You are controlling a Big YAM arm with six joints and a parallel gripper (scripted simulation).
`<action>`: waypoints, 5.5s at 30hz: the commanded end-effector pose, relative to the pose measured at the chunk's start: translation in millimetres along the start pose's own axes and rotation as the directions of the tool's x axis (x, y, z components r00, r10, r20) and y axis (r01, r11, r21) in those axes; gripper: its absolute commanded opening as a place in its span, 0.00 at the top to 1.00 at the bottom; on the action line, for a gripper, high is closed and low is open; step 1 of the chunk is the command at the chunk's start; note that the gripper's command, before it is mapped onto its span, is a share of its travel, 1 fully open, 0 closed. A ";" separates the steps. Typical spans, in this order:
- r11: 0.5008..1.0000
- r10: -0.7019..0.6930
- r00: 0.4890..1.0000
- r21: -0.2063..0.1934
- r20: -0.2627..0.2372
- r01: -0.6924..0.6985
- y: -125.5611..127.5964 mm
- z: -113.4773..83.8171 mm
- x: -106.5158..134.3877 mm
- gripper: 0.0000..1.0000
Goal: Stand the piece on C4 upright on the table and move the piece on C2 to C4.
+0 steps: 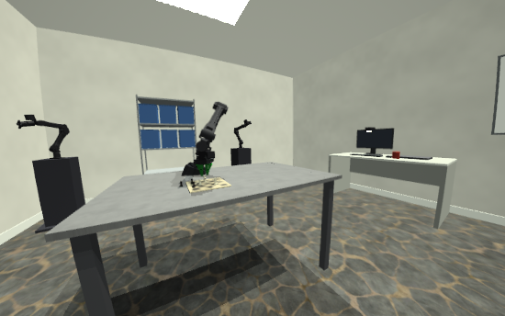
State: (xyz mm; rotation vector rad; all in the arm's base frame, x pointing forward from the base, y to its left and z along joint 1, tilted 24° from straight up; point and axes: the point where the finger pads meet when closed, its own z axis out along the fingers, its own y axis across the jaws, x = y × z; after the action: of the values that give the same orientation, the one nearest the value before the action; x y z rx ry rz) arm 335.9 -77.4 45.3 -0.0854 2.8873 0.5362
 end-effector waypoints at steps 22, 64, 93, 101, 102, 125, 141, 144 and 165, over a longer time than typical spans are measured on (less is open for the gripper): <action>1.000 -0.001 1.000 0.005 0.005 0.001 -0.8 21.7 -3.1 0.67; 1.000 -0.006 1.000 0.013 0.022 0.006 -1.1 29.5 -5.6 0.67; 1.000 -0.007 1.000 0.013 0.022 0.006 -1.1 29.5 -5.6 1.00; 1.000 -0.007 1.000 0.013 0.022 0.006 -1.1 29.5 -5.6 1.00; 1.000 -0.007 1.000 0.013 0.022 0.006 -1.1 29.5 -5.6 1.00; 0.999 -0.023 0.998 0.039 0.060 0.020 -8.6 -77.7 -20.8 1.00; 0.999 -0.021 0.998 0.037 0.055 0.019 -10.6 -90.2 -20.5 1.00; 0.999 -0.033 0.998 0.032 0.046 0.032 -11.2 -87.1 -20.8 1.00; 0.546 -0.837 0.547 0.033 -0.008 0.837 -18.5 -96.0 -98.6 1.00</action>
State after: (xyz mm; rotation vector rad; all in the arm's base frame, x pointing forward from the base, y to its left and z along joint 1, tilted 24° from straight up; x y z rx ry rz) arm 386.0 -113.1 109.4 -1.1332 2.5827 0.4106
